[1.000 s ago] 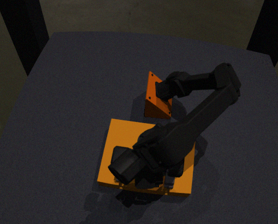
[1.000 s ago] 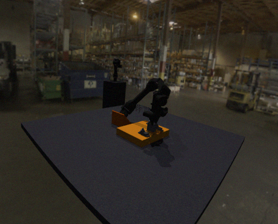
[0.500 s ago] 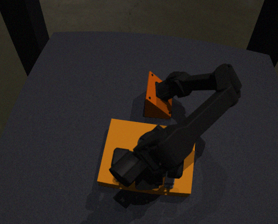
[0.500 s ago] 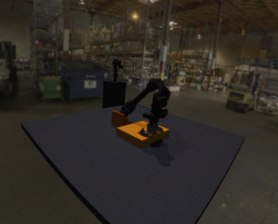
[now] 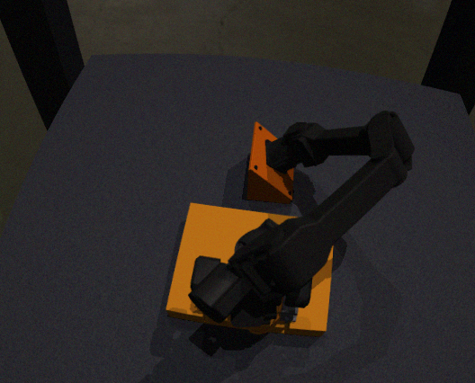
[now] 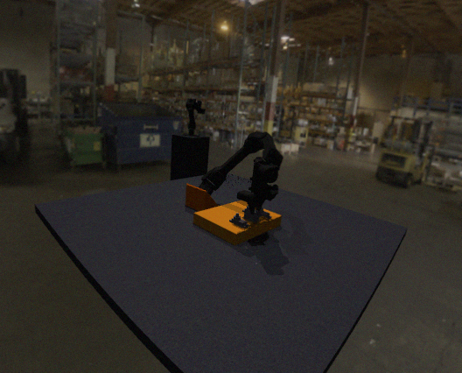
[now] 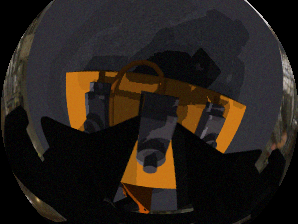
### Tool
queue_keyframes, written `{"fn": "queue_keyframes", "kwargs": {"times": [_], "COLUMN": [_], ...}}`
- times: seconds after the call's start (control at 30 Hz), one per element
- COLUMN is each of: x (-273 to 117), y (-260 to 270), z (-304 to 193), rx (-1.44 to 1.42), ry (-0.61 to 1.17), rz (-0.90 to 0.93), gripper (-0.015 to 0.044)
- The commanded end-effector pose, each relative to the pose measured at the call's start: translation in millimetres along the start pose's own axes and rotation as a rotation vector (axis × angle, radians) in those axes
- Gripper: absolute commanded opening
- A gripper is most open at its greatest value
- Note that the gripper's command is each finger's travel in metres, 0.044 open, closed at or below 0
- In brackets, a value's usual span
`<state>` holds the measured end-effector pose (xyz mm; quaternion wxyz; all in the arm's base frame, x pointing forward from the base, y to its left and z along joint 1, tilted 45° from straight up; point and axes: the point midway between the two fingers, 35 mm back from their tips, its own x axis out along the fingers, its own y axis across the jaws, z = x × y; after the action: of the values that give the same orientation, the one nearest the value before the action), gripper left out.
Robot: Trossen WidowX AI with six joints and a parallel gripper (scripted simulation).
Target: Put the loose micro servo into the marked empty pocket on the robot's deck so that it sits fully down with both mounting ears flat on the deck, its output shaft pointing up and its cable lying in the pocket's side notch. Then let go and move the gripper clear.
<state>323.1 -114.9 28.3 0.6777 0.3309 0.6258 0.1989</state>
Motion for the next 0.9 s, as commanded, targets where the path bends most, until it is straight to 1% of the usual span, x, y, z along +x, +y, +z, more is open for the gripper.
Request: {"fn": "queue_keyframes", "kwargs": {"times": [0.0, 0.8, 0.87], "x": [4, 28, 25], "y": [0, 0, 0], "z": [0, 0, 0], "rx": [0.006, 0.006, 0.006], "ry": [-0.004, -0.004, -0.004], "rz": [0.005, 0.006, 0.006], "gripper": [0.0, 0.0, 0.0053]}}
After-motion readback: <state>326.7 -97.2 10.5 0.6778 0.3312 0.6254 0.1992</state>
